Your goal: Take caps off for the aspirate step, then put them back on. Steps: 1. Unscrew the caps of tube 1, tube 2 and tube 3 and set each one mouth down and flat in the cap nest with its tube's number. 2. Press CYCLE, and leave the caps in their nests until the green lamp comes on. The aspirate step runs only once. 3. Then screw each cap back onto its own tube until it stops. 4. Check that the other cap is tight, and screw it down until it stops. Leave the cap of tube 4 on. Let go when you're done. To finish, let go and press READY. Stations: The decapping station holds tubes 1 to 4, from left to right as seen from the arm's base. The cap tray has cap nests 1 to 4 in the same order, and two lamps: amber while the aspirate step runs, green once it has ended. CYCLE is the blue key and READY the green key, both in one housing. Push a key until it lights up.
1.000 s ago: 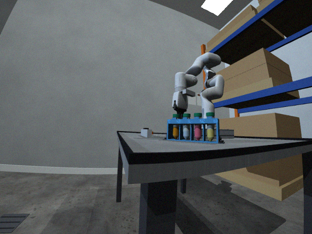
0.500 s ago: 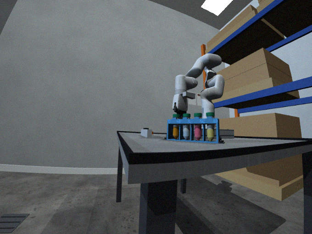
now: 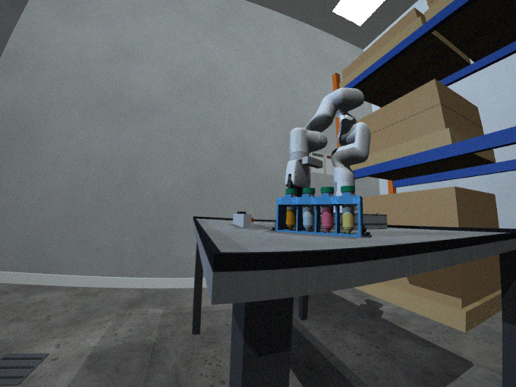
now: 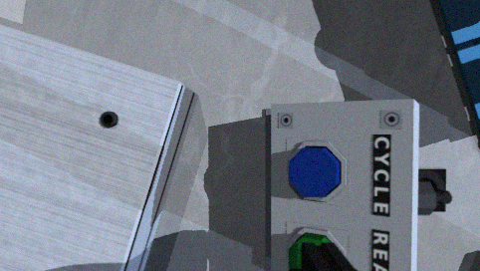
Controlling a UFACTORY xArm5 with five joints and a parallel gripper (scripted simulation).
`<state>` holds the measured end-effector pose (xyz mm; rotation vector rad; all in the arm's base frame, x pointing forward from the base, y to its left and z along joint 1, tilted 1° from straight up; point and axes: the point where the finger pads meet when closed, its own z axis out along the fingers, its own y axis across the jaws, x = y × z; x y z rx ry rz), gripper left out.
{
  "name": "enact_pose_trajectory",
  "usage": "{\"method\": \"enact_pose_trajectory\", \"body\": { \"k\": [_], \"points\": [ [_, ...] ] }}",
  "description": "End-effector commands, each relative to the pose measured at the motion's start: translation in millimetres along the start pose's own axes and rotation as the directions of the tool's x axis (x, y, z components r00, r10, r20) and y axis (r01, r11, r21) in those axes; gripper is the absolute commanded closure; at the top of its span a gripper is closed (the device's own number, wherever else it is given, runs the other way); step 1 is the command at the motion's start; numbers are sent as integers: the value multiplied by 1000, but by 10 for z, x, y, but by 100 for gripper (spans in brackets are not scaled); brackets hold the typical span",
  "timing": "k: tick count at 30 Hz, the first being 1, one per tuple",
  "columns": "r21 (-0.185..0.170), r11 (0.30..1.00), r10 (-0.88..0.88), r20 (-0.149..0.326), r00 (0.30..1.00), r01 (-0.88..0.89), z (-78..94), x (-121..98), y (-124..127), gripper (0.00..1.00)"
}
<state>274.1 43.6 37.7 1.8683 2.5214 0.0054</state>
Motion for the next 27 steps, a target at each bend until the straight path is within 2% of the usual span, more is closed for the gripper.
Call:
{"method": "enact_pose_trajectory", "body": {
  "k": [1,27],
  "points": [
    [-5,1000,0,-16,1000,0,-3,-2,12,100],
    [-5,1000,0,-16,1000,0,64,-1,12,100]
  ]
}}
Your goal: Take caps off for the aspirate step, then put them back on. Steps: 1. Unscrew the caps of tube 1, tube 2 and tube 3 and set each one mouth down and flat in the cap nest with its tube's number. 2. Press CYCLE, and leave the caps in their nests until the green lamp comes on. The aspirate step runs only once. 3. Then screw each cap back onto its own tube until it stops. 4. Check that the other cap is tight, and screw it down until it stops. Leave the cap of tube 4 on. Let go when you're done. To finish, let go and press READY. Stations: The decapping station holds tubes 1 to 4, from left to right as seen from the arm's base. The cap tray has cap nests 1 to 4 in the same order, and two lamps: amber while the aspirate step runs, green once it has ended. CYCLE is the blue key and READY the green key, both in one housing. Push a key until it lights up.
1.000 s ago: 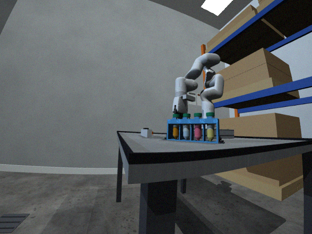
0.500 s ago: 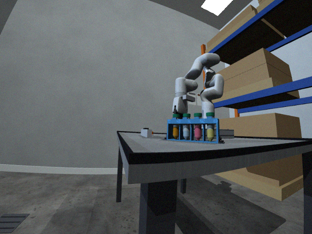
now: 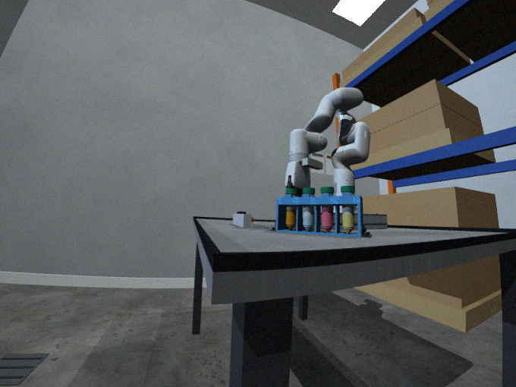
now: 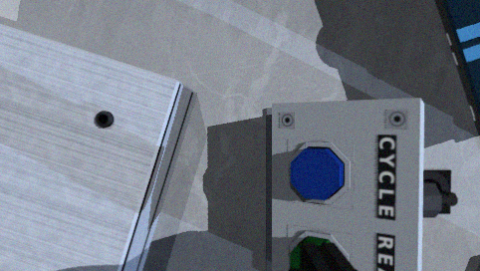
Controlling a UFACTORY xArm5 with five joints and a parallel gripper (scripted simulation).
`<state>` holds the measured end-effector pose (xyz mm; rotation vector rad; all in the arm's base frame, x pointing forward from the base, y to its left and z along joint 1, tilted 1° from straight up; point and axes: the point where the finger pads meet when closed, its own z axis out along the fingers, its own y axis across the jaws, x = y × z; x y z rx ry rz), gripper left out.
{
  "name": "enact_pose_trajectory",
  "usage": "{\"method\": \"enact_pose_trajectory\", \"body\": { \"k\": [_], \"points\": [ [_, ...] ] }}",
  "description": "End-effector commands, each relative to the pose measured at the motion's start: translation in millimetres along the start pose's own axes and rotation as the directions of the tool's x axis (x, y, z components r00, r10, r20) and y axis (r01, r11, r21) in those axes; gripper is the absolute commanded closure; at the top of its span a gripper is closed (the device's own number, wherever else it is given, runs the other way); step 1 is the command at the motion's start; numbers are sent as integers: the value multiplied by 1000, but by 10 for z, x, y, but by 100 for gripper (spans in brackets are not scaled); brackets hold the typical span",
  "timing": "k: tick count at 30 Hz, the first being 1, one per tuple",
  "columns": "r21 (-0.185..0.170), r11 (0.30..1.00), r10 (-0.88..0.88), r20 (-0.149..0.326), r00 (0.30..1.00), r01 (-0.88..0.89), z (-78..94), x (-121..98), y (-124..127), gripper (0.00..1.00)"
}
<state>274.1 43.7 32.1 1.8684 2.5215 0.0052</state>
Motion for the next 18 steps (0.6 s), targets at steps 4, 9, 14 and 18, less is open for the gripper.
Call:
{"method": "enact_pose_trajectory", "body": {
  "k": [4,9,14,18],
  "points": [
    [-5,1000,0,-16,1000,0,15,-1,11,100],
    [-5,1000,0,-16,1000,0,32,-1,11,100],
    [-5,1000,0,-16,1000,0,49,-1,12,100],
    [-5,1000,0,-16,1000,0,62,0,12,100]
  ]
}}
